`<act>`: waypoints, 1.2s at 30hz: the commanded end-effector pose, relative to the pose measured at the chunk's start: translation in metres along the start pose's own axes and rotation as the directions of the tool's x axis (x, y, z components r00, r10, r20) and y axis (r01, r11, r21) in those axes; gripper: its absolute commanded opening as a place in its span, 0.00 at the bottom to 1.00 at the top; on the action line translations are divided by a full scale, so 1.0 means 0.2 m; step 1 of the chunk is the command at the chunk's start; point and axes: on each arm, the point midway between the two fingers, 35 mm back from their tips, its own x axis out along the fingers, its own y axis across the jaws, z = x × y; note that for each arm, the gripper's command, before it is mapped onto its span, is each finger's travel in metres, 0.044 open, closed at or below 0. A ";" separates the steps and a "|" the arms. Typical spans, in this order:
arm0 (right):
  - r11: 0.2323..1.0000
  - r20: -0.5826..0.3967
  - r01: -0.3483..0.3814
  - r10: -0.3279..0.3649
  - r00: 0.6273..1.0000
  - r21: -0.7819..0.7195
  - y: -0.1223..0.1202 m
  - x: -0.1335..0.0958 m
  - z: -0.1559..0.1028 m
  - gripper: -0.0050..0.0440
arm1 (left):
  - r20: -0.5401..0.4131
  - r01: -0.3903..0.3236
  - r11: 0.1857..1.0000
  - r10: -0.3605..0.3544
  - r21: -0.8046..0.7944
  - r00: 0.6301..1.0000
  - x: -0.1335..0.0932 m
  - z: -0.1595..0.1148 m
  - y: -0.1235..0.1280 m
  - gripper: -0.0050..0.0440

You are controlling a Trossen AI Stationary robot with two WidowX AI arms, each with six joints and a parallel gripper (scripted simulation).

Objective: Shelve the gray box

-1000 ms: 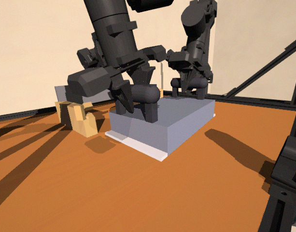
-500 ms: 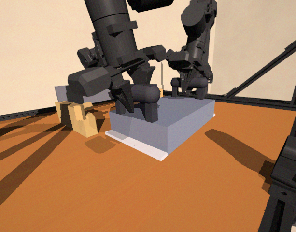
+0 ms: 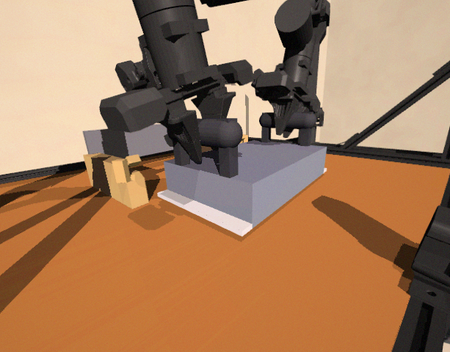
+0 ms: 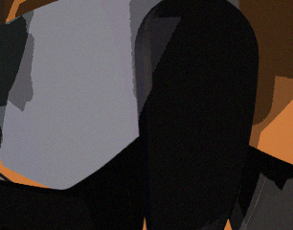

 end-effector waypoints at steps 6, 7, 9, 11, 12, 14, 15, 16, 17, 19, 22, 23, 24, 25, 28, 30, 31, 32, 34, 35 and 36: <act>1.000 -0.010 -0.017 0.017 1.000 -0.002 0.05 -0.07 -0.01 0.10 | -0.010 0.013 1.000 -0.013 -0.005 1.000 -0.07 -0.01 -0.04 0.10; 1.000 -0.010 -0.017 0.017 1.000 -0.002 0.05 -0.08 -0.01 0.10 | -0.010 0.013 1.000 -0.013 -0.005 1.000 -0.07 -0.01 -0.04 0.10; 1.000 -0.010 -0.017 0.017 1.000 -0.002 0.05 -0.09 -0.01 0.10 | -0.010 0.013 1.000 -0.013 -0.005 1.000 -0.08 -0.01 -0.05 0.10; 1.000 -0.010 -0.017 0.017 1.000 -0.002 0.06 -0.10 -0.01 0.10 | -0.010 0.013 1.000 -0.013 -0.005 1.000 -0.10 -0.01 -0.05 0.10; 1.000 -0.010 -0.017 0.017 1.000 -0.002 0.06 -0.10 -0.01 0.10 | -0.010 0.013 1.000 -0.013 -0.005 1.000 -0.10 -0.01 -0.05 0.10; 1.000 -0.010 -0.017 0.017 1.000 -0.002 0.06 -0.11 -0.01 0.10 | -0.010 0.013 1.000 -0.013 -0.005 1.000 -0.11 -0.01 -0.06 0.10; 1.000 -0.010 -0.017 0.017 1.000 -0.002 0.06 -0.12 -0.01 0.10 | -0.010 0.013 1.000 -0.013 -0.005 1.000 -0.12 -0.01 -0.06 0.10; 1.000 -0.010 -0.017 0.017 1.000 -0.002 0.07 -0.12 -0.01 0.10 | -0.010 0.013 1.000 -0.013 -0.005 1.000 -0.12 -0.01 -0.06 0.10; 1.000 -0.010 -0.017 0.017 1.000 -0.002 0.07 -0.13 -0.01 0.10 | -0.010 0.013 1.000 -0.013 -0.005 1.000 -0.13 -0.01 -0.06 0.10; 1.000 -0.010 -0.017 0.017 1.000 -0.002 0.07 -0.13 -0.01 0.10 | -0.010 0.013 1.000 -0.013 -0.005 1.000 -0.13 -0.01 -0.07 0.10; 1.000 -0.010 -0.017 0.017 1.000 -0.002 0.07 -0.15 -0.01 0.10 | -0.010 0.013 1.000 -0.013 -0.005 1.000 -0.14 -0.01 -0.07 0.10; 1.000 -0.010 -0.017 0.017 1.000 -0.002 0.08 -0.15 -0.01 0.10 | -0.010 0.013 1.000 -0.013 -0.005 1.000 -0.15 -0.01 -0.07 0.10; 1.000 -0.010 -0.017 0.017 1.000 -0.002 0.08 -0.16 -0.01 0.10 | -0.010 0.013 1.000 -0.013 -0.005 1.000 -0.16 -0.01 -0.07 0.10; 1.000 -0.010 -0.017 0.017 1.000 -0.002 0.08 -0.16 -0.01 0.10 | -0.010 0.013 1.000 -0.013 -0.005 1.000 -0.16 -0.01 -0.08 0.10; 1.000 -0.010 -0.017 0.017 1.000 -0.002 0.09 -0.18 -0.01 0.10 | -0.010 0.013 1.000 -0.013 -0.005 1.000 -0.18 -0.01 -0.08 0.10; 1.000 -0.010 -0.017 0.017 1.000 -0.002 0.09 -0.19 -0.01 0.10 | -0.010 0.013 1.000 -0.013 -0.005 1.000 -0.19 -0.01 -0.08 0.10; 1.000 -0.010 -0.017 0.017 1.000 -0.002 0.09 -0.20 -0.01 0.10 | -0.010 0.013 1.000 -0.013 -0.005 1.000 -0.19 -0.01 -0.09 0.10; 1.000 -0.010 -0.017 0.017 1.000 -0.002 0.09 -0.20 -0.01 0.10 | -0.010 0.013 1.000 -0.013 -0.005 1.000 -0.20 -0.01 -0.09 0.10; 1.000 -0.010 -0.017 0.017 1.000 -0.002 0.10 -0.21 -0.01 0.10 | -0.010 0.013 1.000 -0.013 -0.005 1.000 -0.21 -0.01 -0.09 0.10; 1.000 -0.010 -0.017 0.017 1.000 -0.002 0.10 -0.22 0.00 0.10 | -0.010 0.013 1.000 -0.013 -0.005 1.000 -0.22 -0.01 -0.09 0.10; 1.000 -0.010 -0.017 0.017 1.000 -0.002 0.10 -0.22 0.00 0.10 | -0.010 0.013 1.000 -0.013 -0.005 1.000 -0.22 -0.01 -0.09 0.10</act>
